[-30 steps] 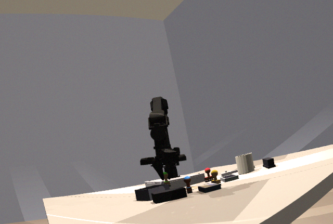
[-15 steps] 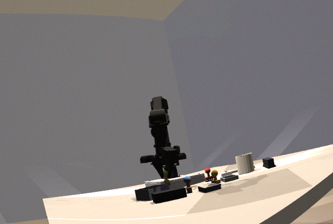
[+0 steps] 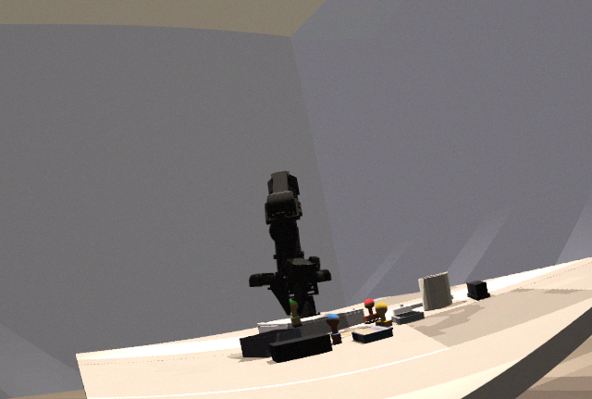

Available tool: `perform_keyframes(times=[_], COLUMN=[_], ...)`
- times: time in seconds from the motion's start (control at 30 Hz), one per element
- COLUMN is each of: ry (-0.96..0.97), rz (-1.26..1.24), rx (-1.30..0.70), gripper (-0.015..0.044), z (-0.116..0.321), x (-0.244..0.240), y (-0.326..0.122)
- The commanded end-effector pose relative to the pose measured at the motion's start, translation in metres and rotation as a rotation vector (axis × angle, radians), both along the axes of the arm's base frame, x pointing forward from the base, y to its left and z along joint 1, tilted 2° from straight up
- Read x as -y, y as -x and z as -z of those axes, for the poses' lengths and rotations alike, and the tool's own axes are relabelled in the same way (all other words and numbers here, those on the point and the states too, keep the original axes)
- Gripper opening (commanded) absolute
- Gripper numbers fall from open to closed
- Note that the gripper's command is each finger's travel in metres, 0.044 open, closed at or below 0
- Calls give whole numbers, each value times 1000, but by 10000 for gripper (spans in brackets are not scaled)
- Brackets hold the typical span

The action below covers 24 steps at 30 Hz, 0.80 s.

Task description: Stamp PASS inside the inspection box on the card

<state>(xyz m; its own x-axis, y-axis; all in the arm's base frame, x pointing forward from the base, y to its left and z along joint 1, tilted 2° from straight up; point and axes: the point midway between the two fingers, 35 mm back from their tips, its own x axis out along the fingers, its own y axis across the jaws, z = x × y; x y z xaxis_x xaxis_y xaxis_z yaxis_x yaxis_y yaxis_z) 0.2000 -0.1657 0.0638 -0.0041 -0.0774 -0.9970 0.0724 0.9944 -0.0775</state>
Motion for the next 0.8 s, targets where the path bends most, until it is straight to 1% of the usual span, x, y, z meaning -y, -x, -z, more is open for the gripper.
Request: perform_keyframes(times=[0.0, 0.77], ry=[6, 25], rz=[5, 5], rx=[-4, -11], gripper=[0, 0], z=[-2, -14], x=[0, -1], y=[0, 1])
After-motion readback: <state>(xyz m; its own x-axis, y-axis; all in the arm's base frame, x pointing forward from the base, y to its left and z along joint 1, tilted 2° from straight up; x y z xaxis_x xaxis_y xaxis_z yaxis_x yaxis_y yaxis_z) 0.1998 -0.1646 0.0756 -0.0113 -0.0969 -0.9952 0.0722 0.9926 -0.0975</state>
